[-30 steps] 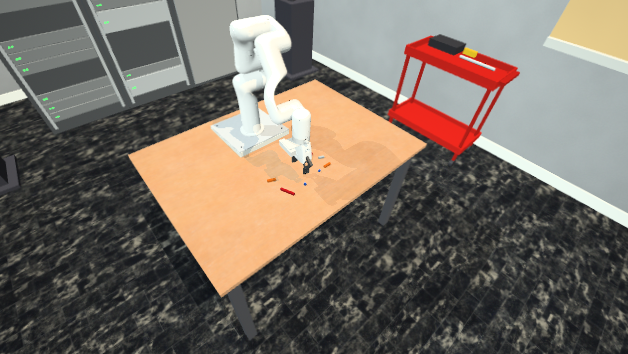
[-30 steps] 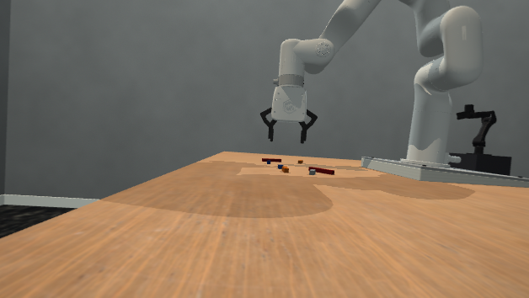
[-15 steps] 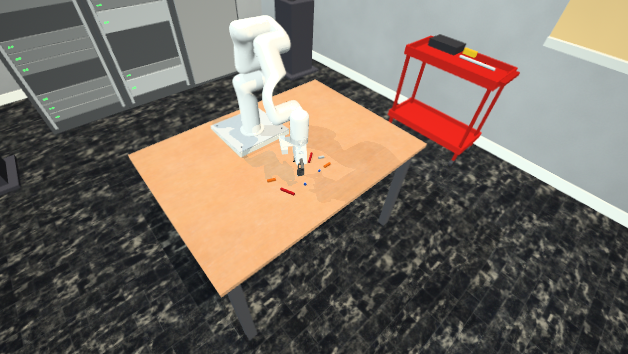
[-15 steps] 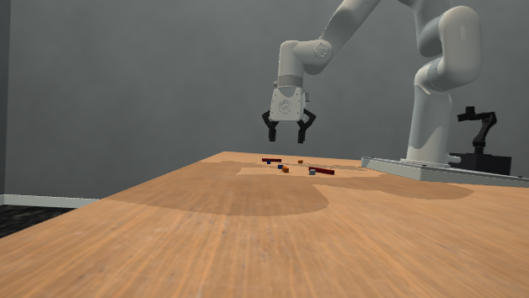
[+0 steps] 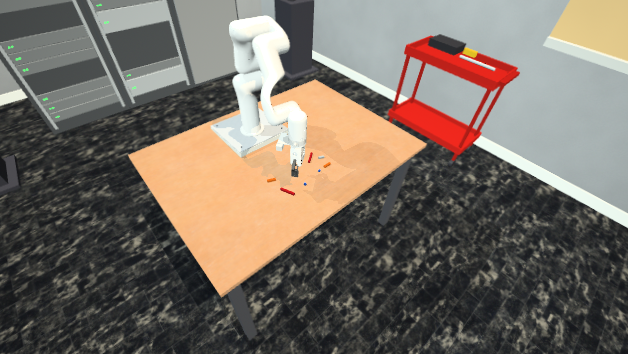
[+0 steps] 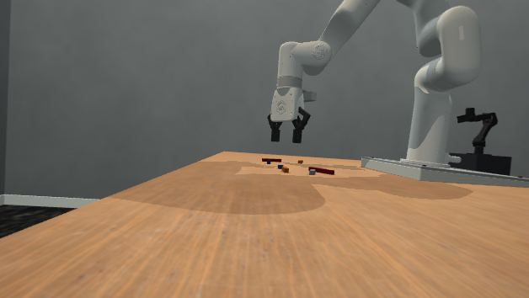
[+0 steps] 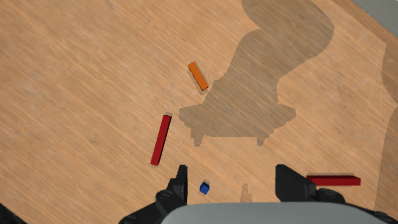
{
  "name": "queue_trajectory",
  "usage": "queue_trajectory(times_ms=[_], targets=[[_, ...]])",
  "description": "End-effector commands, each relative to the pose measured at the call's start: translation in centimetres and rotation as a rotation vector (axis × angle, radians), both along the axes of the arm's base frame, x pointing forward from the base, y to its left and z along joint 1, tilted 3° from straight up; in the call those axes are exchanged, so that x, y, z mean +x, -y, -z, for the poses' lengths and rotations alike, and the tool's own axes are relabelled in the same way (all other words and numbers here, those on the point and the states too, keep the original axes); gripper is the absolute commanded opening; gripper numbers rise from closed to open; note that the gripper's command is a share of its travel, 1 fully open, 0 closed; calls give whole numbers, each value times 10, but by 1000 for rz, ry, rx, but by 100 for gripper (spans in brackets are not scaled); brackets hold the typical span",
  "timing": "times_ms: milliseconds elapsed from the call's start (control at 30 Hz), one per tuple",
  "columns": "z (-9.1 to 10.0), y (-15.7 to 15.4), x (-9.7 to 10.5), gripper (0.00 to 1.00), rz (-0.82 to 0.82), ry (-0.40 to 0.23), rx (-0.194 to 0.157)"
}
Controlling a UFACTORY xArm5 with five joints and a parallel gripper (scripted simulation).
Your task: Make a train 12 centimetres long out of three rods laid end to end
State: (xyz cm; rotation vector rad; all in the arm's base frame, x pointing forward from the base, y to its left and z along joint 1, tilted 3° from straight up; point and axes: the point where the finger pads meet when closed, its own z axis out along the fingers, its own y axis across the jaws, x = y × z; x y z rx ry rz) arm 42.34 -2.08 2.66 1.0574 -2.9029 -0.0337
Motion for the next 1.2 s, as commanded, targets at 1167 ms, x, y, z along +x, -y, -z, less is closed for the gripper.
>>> queue_trajectory(times_ms=[1167], targets=[[-1, 16, 2, 100, 662, 1, -34]])
